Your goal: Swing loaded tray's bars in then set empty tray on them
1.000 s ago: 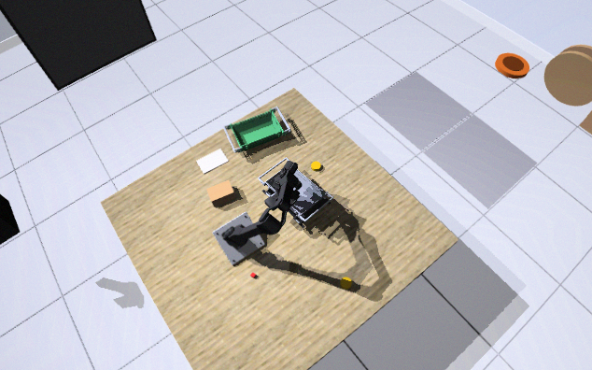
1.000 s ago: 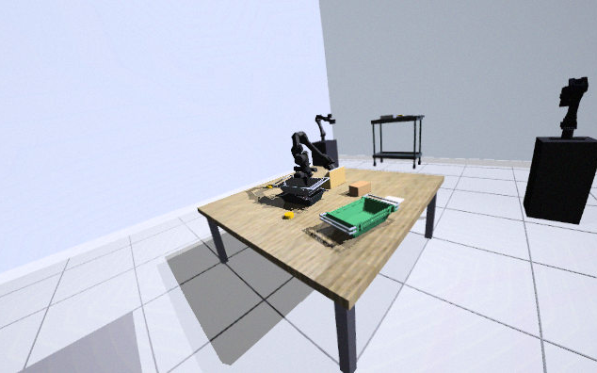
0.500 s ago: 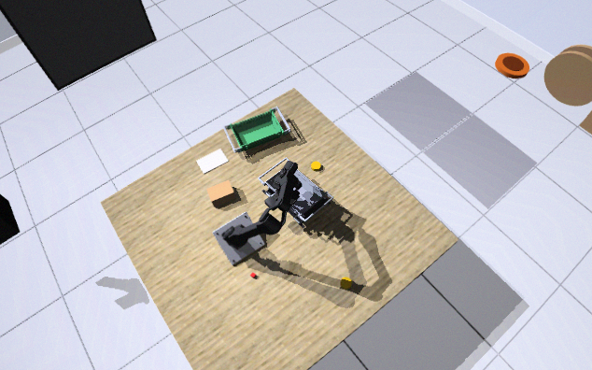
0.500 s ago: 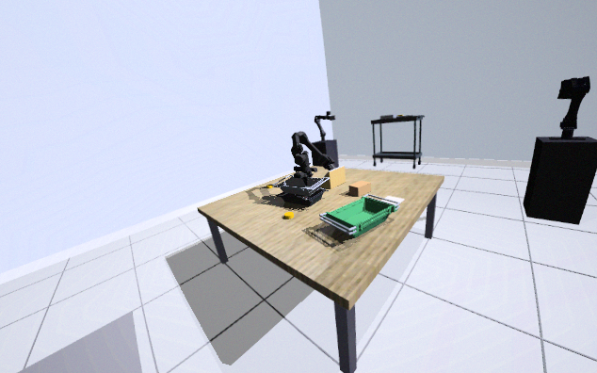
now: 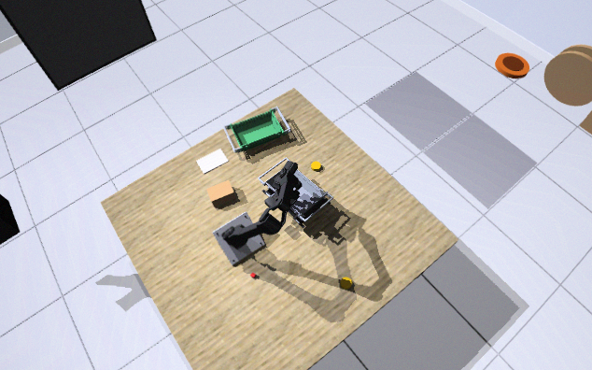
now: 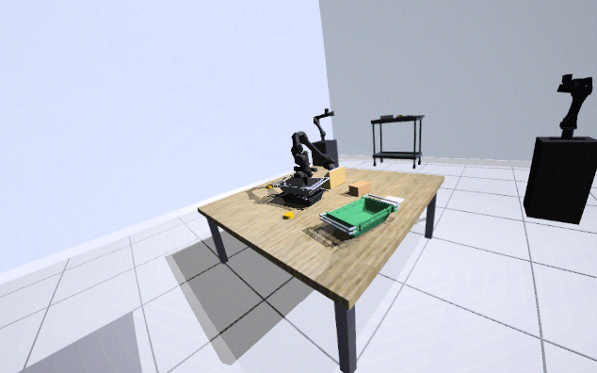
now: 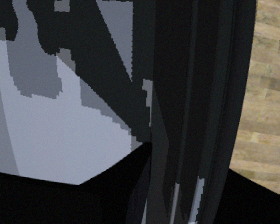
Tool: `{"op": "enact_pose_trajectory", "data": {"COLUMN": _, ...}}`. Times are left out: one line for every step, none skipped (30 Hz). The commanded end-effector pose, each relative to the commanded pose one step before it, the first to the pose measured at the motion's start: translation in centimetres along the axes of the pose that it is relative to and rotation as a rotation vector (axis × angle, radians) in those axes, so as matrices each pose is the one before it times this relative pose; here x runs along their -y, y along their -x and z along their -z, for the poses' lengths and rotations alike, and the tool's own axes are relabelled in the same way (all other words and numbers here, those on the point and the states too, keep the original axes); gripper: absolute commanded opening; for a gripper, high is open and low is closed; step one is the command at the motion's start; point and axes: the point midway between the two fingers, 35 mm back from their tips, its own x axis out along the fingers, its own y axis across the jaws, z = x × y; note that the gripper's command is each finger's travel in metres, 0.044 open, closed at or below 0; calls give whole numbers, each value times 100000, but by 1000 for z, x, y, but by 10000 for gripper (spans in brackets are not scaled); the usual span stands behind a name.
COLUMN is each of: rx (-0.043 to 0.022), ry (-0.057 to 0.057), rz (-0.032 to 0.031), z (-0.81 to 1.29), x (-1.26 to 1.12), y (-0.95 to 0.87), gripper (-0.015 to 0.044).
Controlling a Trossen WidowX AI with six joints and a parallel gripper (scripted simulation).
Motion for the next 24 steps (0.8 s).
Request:
{"op": "enact_pose_trajectory", "data": {"rx": 241, "ry": 569, "rz": 1730, "z": -166, "x": 326, "y": -382, "gripper": 0}}
{"op": "enact_pose_trajectory", "data": {"rx": 99, "ry": 245, "rz": 744, "z": -70, "x": 139, "y": -165, "gripper": 0}}
{"op": "enact_pose_trajectory", "data": {"rx": 0, "ry": 0, "rz": 0, "z": 0, "x": 0, "y": 0, "gripper": 0}}
{"op": "enact_pose_trajectory", "data": {"rx": 0, "ry": 0, "rz": 0, "z": 0, "x": 0, "y": 0, "gripper": 0}}
{"op": "enact_pose_trajectory", "data": {"rx": 0, "ry": 0, "rz": 0, "z": 0, "x": 0, "y": 0, "gripper": 0}}
{"op": "enact_pose_trajectory", "data": {"rx": 0, "ry": 0, "rz": 0, "z": 0, "x": 0, "y": 0, "gripper": 0}}
{"op": "enact_pose_trajectory", "data": {"rx": 0, "ry": 0, "rz": 0, "z": 0, "x": 0, "y": 0, "gripper": 0}}
{"op": "enact_pose_trajectory", "data": {"rx": 0, "ry": 0, "rz": 0, "z": 0, "x": 0, "y": 0, "gripper": 0}}
{"op": "enact_pose_trajectory", "data": {"rx": 0, "ry": 0, "rz": 0, "z": 0, "x": 0, "y": 0, "gripper": 15}}
{"op": "enact_pose_trajectory", "data": {"rx": 0, "ry": 0, "rz": 0, "z": 0, "x": 0, "y": 0, "gripper": 29}}
{"op": "enact_pose_trajectory", "data": {"rx": 0, "ry": 0, "rz": 0, "z": 0, "x": 0, "y": 0, "gripper": 44}}
{"op": "enact_pose_trajectory", "data": {"rx": 0, "ry": 0, "rz": 0, "z": 0, "x": 0, "y": 0, "gripper": 59}}
{"op": "enact_pose_trajectory", "data": {"rx": 0, "ry": 0, "rz": 0, "z": 0, "x": 0, "y": 0, "gripper": 73}}
{"op": "enact_pose_trajectory", "data": {"rx": 0, "ry": 0, "rz": 0, "z": 0, "x": 0, "y": 0, "gripper": 88}}
{"op": "enact_pose_trajectory", "data": {"rx": 0, "ry": 0, "rz": 0, "z": 0, "x": 0, "y": 0, "gripper": 103}}
{"op": "enact_pose_trajectory", "data": {"rx": 0, "ry": 0, "rz": 0, "z": 0, "x": 0, "y": 0, "gripper": 117}}
{"op": "enact_pose_trajectory", "data": {"rx": 0, "ry": 0, "rz": 0, "z": 0, "x": 0, "y": 0, "gripper": 132}}
{"op": "enact_pose_trajectory", "data": {"rx": 0, "ry": 0, "rz": 0, "z": 0, "x": 0, "y": 0, "gripper": 147}}
{"op": "enact_pose_trajectory", "data": {"rx": 0, "ry": 0, "rz": 0, "z": 0, "x": 0, "y": 0, "gripper": 161}}
{"op": "enact_pose_trajectory", "data": {"rx": 0, "ry": 0, "rz": 0, "z": 0, "x": 0, "y": 0, "gripper": 176}}
{"op": "enact_pose_trajectory", "data": {"rx": 0, "ry": 0, "rz": 0, "z": 0, "x": 0, "y": 0, "gripper": 191}}
{"op": "enact_pose_trajectory", "data": {"rx": 0, "ry": 0, "rz": 0, "z": 0, "x": 0, "y": 0, "gripper": 205}}
{"op": "enact_pose_trajectory", "data": {"rx": 0, "ry": 0, "rz": 0, "z": 0, "x": 0, "y": 0, "gripper": 220}}
{"op": "enact_pose_trajectory", "data": {"rx": 0, "ry": 0, "rz": 0, "z": 0, "x": 0, "y": 0, "gripper": 235}}
